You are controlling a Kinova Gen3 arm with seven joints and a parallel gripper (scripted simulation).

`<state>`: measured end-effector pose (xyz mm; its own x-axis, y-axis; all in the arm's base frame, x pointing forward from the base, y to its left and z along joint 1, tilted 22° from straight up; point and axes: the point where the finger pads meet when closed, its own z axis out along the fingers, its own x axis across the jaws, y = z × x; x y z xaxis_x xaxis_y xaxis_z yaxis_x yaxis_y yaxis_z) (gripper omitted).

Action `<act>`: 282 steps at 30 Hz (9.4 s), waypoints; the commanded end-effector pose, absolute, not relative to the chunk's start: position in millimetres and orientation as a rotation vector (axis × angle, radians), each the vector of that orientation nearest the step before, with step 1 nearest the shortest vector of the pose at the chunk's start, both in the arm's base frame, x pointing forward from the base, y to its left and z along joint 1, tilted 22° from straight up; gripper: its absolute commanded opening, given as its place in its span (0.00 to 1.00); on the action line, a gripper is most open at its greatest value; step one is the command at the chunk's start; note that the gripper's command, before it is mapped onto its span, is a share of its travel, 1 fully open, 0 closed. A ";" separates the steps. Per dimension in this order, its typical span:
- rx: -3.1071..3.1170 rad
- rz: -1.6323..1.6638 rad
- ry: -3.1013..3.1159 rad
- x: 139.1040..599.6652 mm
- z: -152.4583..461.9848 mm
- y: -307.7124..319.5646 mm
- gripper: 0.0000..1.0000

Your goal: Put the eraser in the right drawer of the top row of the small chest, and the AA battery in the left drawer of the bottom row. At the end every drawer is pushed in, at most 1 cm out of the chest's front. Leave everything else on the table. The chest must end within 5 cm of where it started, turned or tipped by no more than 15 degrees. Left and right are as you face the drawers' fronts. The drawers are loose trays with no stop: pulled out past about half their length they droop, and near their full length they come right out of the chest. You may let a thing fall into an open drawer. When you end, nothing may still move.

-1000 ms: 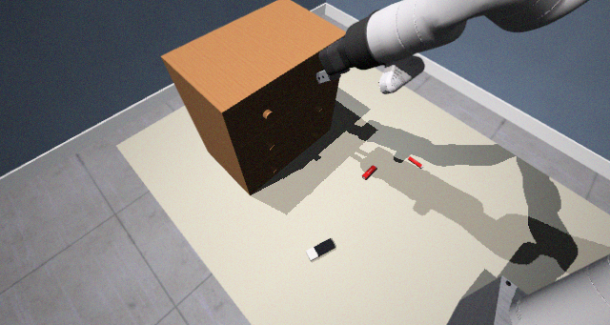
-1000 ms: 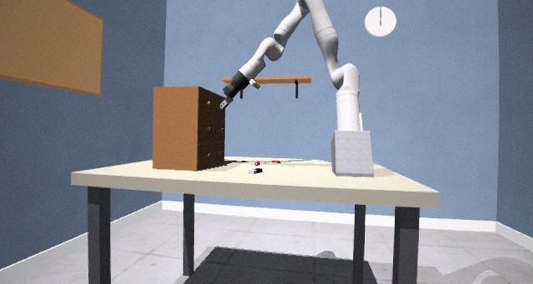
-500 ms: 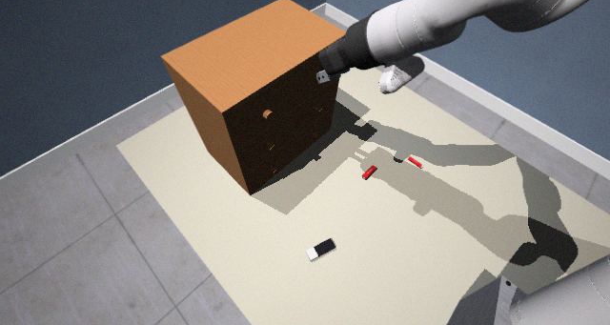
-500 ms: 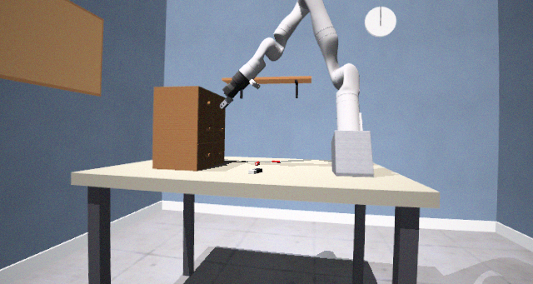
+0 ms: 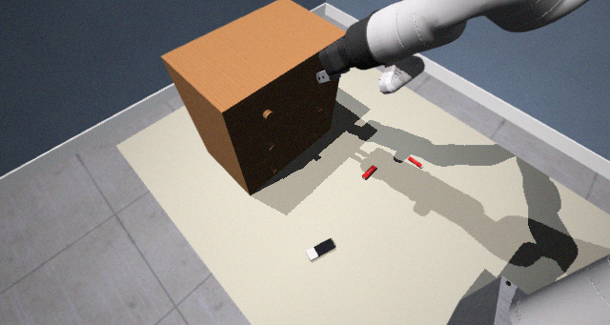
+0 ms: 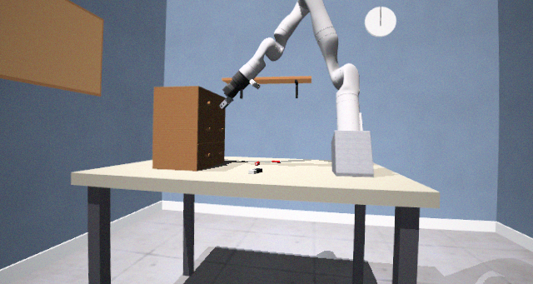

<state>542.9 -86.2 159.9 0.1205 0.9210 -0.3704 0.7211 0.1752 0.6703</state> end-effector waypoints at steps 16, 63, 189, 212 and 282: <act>1.591 0.305 1.649 528.4 158.4 -86.2 0.37; 1.591 0.305 1.649 476.6 157.8 -80.0 0.37; 1.594 0.309 1.651 397.5 198.9 -51.5 0.67; 1.594 0.304 1.648 380.8 224.8 -40.8 0.67; 1.663 0.229 1.686 368.1 241.7 -32.0 0.67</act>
